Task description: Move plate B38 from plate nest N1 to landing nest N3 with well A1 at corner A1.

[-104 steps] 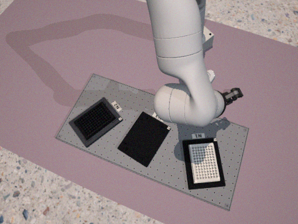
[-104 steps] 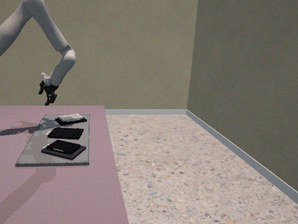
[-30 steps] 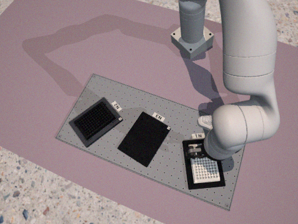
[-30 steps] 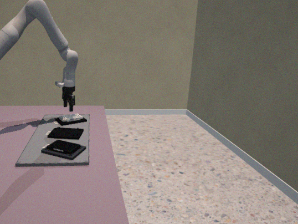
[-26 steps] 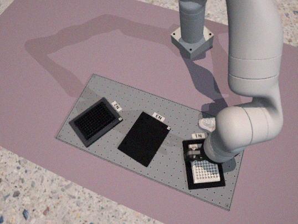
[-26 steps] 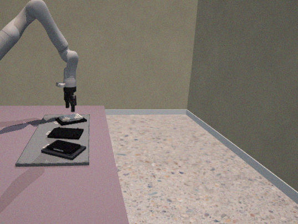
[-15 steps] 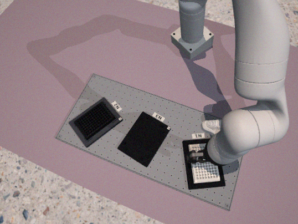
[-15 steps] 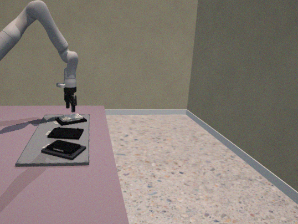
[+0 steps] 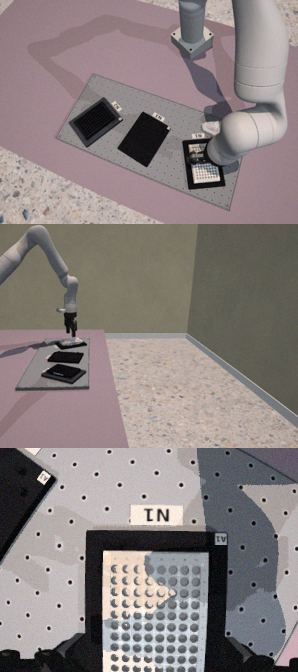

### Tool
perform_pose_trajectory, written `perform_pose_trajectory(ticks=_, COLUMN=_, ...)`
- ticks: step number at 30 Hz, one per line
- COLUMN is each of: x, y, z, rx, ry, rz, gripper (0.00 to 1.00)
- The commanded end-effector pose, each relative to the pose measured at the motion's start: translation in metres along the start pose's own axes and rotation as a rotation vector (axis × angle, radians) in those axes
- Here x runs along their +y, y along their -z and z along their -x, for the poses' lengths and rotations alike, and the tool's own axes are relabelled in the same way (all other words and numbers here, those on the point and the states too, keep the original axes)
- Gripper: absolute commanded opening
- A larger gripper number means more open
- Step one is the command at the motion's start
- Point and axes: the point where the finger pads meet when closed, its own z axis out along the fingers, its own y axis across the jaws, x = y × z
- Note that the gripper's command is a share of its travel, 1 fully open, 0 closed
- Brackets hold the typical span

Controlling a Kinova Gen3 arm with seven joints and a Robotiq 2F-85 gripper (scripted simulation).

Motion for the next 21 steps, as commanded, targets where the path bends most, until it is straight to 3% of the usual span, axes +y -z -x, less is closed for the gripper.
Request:
perform_pose_trajectory(ticks=1, x=-0.0011, y=-0.0048, z=-0.001, rx=0.002, ry=-0.005, rz=0.0, gripper=1.0)
perform_pose_trajectory(ticks=21, x=0.0, y=-0.0109, z=-0.0022, rx=0.003, ry=-0.004, rz=0.001, gripper=1.0)
